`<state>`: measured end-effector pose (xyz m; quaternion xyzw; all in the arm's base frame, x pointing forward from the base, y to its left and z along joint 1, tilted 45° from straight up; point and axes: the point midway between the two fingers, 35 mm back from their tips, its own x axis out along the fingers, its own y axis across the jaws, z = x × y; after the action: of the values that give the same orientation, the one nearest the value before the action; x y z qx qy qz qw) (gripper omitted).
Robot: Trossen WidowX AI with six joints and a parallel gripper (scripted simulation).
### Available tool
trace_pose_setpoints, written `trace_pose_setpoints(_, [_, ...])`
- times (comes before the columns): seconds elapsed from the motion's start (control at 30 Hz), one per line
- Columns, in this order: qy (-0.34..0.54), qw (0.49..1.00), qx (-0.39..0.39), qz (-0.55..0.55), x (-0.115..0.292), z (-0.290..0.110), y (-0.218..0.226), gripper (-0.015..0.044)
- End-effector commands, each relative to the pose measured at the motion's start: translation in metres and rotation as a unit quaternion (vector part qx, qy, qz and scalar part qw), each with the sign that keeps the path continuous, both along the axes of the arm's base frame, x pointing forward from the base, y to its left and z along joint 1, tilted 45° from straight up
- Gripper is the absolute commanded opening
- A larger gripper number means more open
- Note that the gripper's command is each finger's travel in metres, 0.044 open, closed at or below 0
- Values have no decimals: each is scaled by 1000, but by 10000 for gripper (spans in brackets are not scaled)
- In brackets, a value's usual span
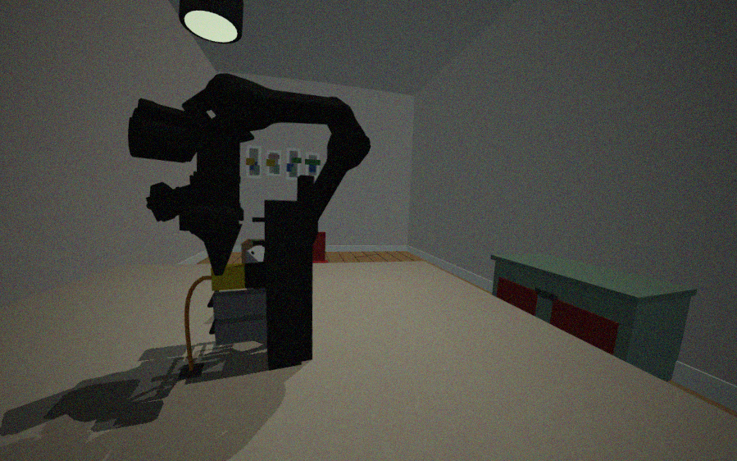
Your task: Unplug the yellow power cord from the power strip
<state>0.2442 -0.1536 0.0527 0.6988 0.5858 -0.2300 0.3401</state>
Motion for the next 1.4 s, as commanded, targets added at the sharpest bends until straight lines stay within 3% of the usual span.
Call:
trace_pose_setpoints(0.0, [2, 1000, 4, -2, 0, -1, 3, 160])
trace_pose_setpoints(0.03, [2, 1000, 4, -2, 0, -1, 3, 160])
trace_pose_setpoints(0.17, [0, 1000, 0, 0, 0, 0, 1, 55])
trace_pose_setpoints(0.43, [0, 1000, 0, 0, 0, 0, 1, 2])
trace_pose_setpoints(1.37, [1, 1000, 0, -1, 4, -24, -32, 0])
